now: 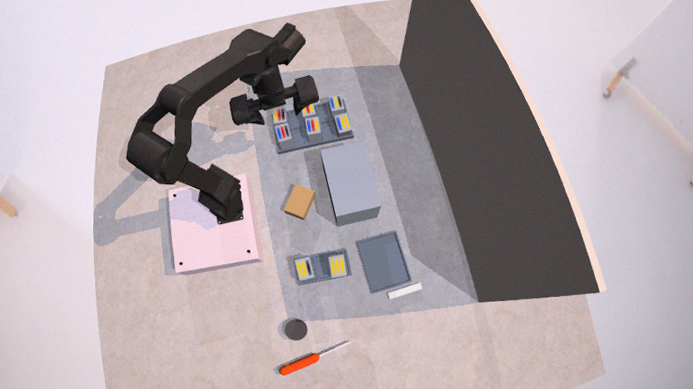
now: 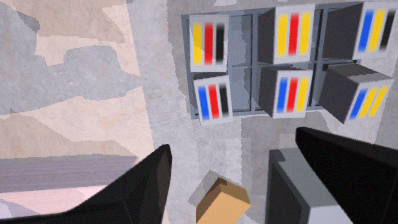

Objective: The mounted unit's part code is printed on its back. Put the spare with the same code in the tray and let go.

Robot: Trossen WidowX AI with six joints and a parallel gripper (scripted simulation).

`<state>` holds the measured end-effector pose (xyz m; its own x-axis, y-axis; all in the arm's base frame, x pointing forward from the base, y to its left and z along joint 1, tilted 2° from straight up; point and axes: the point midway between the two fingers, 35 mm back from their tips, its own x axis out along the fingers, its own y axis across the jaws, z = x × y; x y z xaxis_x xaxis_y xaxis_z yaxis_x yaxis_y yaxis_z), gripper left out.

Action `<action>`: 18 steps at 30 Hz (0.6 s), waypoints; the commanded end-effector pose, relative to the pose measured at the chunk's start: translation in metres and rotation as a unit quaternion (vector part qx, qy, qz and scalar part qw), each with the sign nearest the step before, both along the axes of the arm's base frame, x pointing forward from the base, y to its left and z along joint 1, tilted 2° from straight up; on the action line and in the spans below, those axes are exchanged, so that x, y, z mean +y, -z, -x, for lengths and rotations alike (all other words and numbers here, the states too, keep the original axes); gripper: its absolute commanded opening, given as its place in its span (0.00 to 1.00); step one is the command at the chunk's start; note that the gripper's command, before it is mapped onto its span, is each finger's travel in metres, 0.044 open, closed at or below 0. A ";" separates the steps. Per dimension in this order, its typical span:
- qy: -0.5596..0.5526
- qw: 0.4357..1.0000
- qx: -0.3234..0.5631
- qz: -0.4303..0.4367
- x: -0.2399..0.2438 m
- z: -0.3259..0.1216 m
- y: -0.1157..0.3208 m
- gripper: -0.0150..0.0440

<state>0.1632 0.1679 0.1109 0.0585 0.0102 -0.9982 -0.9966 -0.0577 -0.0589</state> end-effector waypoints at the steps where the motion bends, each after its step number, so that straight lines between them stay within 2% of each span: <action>1: -0.004 1.000 0.003 0.006 0.001 0.002 0.027 0.76; 18: -0.004 1.000 0.003 0.006 0.002 0.000 0.040 0.76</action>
<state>0.1627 0.1706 0.0762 0.0516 0.0035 -0.9987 -0.9964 -0.0673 -0.0517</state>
